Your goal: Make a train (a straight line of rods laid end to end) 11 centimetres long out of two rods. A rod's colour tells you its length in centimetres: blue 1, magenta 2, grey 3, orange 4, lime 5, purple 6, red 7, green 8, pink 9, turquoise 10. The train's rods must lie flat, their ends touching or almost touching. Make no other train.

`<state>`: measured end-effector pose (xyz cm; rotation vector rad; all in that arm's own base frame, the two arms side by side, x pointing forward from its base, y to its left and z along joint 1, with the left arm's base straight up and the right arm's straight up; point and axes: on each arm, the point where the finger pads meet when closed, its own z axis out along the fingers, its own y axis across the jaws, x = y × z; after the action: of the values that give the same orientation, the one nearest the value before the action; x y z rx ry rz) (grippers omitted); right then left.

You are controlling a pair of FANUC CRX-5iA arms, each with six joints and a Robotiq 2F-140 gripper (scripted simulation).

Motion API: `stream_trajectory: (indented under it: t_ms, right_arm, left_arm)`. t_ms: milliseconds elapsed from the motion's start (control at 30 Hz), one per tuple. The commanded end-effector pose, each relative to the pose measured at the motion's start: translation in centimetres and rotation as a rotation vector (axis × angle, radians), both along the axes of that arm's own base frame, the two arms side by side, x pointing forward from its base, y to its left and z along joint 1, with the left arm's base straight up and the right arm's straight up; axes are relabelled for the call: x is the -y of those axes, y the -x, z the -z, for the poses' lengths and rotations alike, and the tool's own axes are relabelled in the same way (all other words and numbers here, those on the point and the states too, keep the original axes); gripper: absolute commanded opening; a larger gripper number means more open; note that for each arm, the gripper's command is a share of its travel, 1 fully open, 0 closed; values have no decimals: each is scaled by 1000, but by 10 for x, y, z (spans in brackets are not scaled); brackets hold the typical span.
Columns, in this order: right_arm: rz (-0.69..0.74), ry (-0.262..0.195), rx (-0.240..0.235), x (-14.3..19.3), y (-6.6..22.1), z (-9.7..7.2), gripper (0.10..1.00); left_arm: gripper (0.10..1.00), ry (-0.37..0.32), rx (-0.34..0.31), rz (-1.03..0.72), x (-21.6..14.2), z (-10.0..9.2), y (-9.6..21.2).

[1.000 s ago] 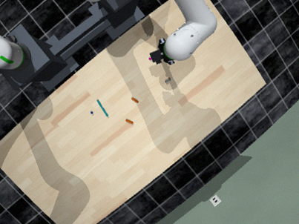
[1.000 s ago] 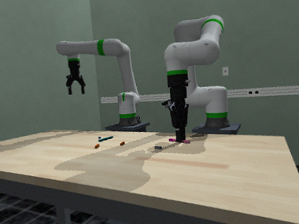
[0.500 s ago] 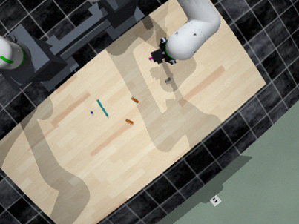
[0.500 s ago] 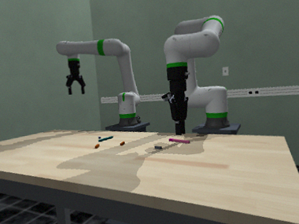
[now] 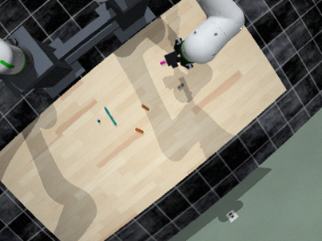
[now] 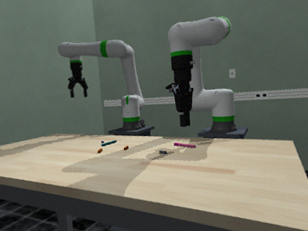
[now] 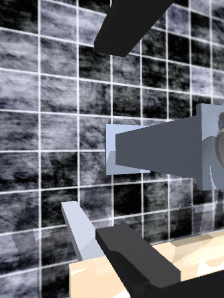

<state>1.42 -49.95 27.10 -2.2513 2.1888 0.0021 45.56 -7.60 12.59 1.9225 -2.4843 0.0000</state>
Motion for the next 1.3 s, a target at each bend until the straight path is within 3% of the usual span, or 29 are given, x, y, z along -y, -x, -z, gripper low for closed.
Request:
stream_trajectory:
  t_ms: [0,33,67,933,1267]
  right_arm:
    - [0,2,0,0,0,-1,1000]
    - [0,2,0,0,0,-1,1000]
    - [0,2,0,0,0,-1,1000]
    - [0,2,0,0,0,-1,1000]
    - [0,2,0,0,0,-1,1000]
  left_arm:
    - [231,0,1,0,0,-2,0]
    - [231,0,1,0,0,-2,0]
    - [1000,0,1,0,0,-2,0]
    - [1000,0,1,0,0,-5,0]
    - [1000,0,1,0,0,-40,0]
